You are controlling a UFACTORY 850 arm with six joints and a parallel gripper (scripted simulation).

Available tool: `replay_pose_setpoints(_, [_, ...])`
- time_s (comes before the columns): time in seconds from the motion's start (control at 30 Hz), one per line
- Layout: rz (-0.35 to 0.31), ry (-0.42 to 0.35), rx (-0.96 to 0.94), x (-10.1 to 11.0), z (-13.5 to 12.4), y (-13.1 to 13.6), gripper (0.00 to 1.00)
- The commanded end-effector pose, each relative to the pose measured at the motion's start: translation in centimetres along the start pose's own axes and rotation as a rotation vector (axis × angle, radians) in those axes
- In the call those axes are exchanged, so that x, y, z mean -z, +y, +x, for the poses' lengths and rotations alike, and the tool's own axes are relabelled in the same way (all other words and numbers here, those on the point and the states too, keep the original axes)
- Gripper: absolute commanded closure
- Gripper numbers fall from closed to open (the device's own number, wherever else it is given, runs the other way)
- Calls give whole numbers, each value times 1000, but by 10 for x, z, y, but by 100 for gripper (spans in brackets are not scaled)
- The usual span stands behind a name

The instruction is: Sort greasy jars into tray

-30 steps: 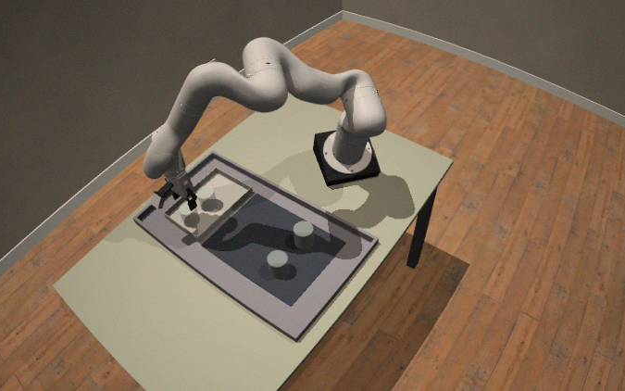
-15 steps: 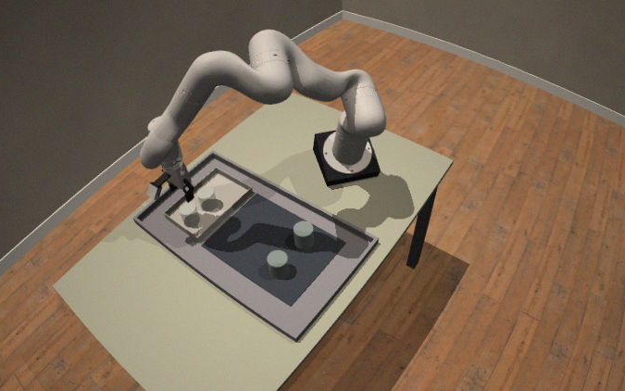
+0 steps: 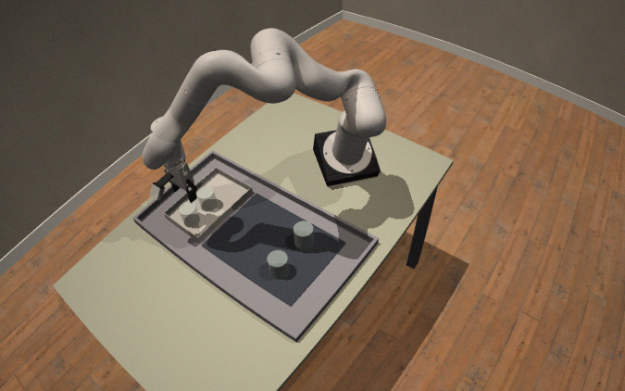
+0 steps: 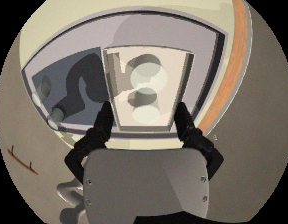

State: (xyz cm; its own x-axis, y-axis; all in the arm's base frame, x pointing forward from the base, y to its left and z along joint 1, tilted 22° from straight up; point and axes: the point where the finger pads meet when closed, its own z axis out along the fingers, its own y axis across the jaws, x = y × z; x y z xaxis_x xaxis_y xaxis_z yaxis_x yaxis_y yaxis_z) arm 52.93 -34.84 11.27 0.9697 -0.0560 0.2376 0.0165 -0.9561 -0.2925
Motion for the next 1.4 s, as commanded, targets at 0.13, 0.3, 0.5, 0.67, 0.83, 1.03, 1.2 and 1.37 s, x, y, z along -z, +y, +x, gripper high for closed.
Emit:
replay_pose_setpoints(0.13, [-2, 3, 1, 1, -23, -58, 0])
replay_pose_setpoints(0.3, [-2, 3, 1, 1, -39, -97, 0])
replay_pose_setpoints(0.5, [-2, 3, 1, 1, -52, -127, 0])
replay_pose_setpoints(0.67, [-2, 3, 1, 1, -68, -165, 0])
replay_pose_setpoints(0.83, [-2, 3, 1, 1, -84, -204, 0])
replay_pose_setpoints(1.03, [-2, 3, 1, 1, -97, -234, 0])
replay_pose_setpoints(1.2, [-2, 3, 1, 1, -113, -272, 0])
replay_pose_setpoints(1.37, [-2, 3, 1, 1, -129, -311, 0])
